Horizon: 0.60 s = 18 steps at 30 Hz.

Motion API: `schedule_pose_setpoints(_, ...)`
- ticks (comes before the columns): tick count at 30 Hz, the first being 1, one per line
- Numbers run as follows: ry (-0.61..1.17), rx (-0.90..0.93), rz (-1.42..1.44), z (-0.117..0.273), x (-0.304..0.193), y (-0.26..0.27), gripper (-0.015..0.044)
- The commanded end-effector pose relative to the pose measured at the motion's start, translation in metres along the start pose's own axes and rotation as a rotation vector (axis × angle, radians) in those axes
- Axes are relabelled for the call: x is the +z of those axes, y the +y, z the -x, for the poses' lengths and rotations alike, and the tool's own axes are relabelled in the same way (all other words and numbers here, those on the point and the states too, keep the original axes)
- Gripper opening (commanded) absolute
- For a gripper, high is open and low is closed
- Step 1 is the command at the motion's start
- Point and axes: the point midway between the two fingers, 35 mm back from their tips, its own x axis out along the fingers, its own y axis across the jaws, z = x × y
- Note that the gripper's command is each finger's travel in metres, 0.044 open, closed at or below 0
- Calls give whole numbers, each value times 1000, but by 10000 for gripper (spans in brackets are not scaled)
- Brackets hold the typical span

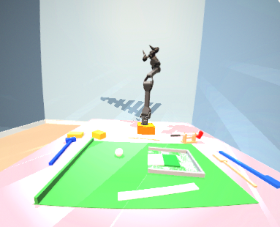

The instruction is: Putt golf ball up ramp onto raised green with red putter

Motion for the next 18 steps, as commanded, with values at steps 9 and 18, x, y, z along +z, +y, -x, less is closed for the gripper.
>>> schedule_pose_setpoints(9, 153, -96, 88, 27, -27, -35, 440)
schedule_pose_setpoints(18, 460, -283, 276, 95, -68, -95, 440)
